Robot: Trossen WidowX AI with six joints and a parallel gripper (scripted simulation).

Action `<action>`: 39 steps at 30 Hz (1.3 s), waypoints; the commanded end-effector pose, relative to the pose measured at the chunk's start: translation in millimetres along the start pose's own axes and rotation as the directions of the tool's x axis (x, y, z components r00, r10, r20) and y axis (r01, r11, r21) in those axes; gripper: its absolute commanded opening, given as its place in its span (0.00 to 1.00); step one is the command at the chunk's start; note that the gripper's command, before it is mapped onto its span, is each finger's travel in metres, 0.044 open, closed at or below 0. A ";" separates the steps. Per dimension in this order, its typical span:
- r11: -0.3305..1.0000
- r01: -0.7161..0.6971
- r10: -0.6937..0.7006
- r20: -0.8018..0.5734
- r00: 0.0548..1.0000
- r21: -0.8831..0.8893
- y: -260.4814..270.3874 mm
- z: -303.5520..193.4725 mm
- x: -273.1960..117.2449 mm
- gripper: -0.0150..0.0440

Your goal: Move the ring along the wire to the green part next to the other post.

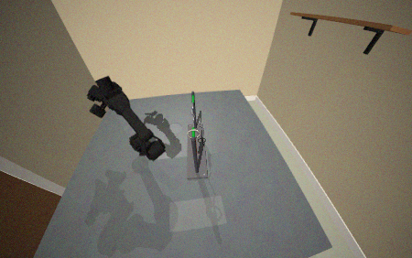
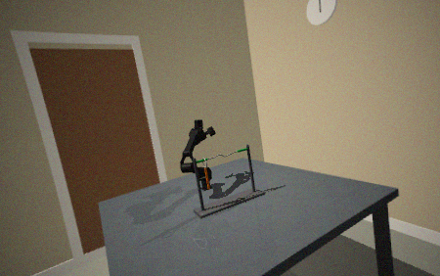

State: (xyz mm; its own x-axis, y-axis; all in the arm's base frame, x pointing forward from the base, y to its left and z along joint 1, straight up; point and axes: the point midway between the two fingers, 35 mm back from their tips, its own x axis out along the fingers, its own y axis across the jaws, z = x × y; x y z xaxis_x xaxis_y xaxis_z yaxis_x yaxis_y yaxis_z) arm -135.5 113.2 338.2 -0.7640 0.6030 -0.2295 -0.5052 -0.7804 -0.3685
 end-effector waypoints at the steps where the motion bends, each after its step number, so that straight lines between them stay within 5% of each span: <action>1: 1.000 0.004 -0.004 -0.002 1.000 0.001 -0.7 -0.5 0.4 0.89; 9: 0.986 0.161 -0.158 -0.087 0.984 0.034 -34.1 -24.3 15.6 0.53; 24: 0.889 0.448 -0.416 -0.241 0.877 0.094 -105.1 -83.9 16.7 0.53; 39: 0.709 0.692 -0.610 -0.376 0.698 0.136 -161.5 -154.0 -27.2 0.53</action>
State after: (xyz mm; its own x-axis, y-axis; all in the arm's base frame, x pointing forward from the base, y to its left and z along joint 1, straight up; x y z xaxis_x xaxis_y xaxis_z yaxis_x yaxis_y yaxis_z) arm 7.9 245.1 273.1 -0.1335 0.9531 -0.2715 -0.9246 -0.2184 -0.3120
